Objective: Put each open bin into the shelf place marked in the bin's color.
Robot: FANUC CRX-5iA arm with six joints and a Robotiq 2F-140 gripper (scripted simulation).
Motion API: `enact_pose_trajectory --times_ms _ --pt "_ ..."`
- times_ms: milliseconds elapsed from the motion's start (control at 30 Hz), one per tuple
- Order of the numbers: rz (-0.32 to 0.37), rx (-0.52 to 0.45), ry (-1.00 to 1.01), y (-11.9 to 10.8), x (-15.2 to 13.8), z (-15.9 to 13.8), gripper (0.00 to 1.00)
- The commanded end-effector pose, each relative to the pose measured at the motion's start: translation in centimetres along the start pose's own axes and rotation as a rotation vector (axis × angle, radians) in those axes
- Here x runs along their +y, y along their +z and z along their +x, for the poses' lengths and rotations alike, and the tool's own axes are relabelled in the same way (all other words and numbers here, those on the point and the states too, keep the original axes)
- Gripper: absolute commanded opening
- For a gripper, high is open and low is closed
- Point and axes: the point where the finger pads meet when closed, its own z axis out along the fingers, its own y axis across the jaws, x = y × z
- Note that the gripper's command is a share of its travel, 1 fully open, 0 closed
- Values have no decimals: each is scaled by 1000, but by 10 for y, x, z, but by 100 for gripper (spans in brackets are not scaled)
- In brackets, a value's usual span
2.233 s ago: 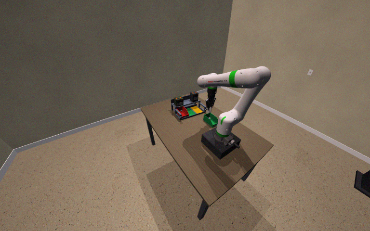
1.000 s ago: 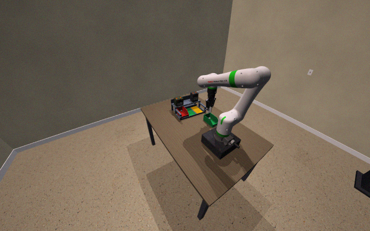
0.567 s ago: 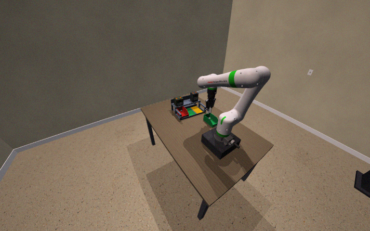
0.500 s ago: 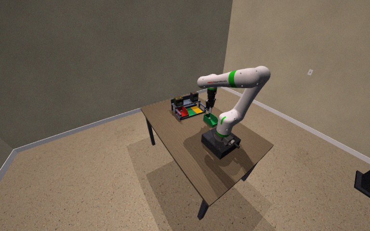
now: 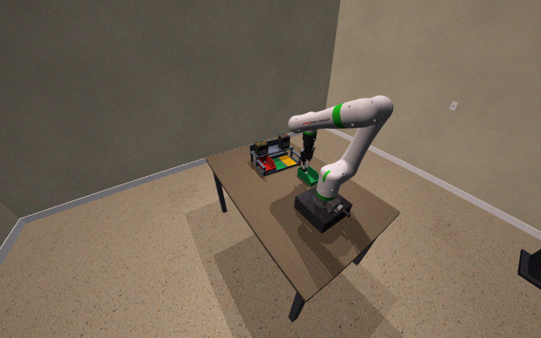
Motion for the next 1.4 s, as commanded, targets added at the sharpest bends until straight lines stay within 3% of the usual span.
enact_pose_trajectory --times_ms 0,633,1367 --pt "0 0 0 8 0 0 15" --pt "0 0 0 32 0 0 15" --pt "0 0 0 35 0 0 15"
